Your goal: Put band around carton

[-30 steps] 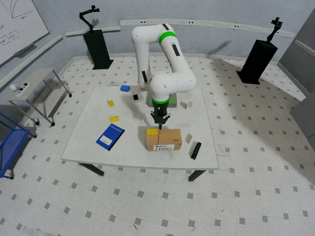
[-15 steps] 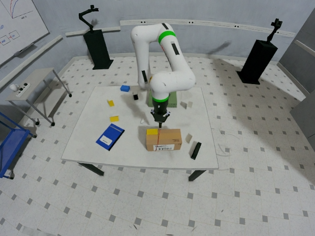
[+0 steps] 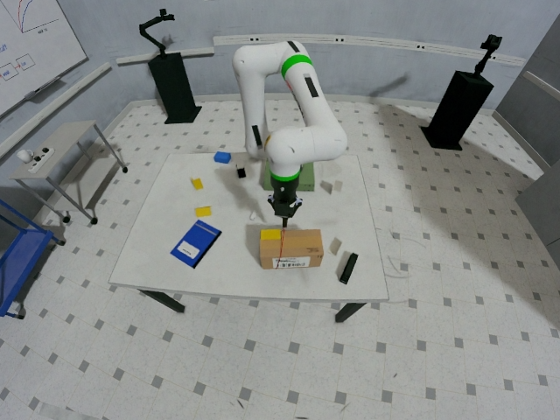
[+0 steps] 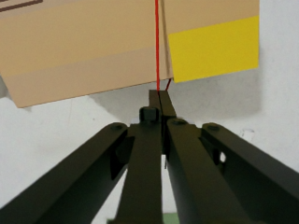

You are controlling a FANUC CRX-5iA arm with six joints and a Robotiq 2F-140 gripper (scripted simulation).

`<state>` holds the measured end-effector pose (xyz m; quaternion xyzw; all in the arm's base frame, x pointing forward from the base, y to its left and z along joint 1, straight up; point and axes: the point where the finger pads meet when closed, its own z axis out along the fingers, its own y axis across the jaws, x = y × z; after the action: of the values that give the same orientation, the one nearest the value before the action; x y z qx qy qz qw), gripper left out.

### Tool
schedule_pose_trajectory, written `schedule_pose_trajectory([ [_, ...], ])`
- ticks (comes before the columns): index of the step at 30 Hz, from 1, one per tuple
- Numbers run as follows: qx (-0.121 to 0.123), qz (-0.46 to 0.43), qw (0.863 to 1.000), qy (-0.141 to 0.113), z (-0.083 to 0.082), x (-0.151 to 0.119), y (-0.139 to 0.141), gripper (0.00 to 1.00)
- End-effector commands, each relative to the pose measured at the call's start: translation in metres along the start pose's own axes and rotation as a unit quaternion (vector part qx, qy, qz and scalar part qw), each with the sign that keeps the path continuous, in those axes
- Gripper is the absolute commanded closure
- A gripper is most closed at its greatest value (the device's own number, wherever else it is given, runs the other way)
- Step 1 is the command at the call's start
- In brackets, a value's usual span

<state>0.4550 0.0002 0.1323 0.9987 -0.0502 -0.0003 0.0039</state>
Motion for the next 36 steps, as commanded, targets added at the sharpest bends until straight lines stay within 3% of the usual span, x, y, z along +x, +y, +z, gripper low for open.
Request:
schedule_pose_trajectory([
  [1, 0.000, 0.000, 1.000, 0.001, -0.001, 0.001, 0.001, 0.90],
  [36, 0.000, 0.000, 1.000, 0.001, -0.001, 0.012, 0.056, 0.90],
])
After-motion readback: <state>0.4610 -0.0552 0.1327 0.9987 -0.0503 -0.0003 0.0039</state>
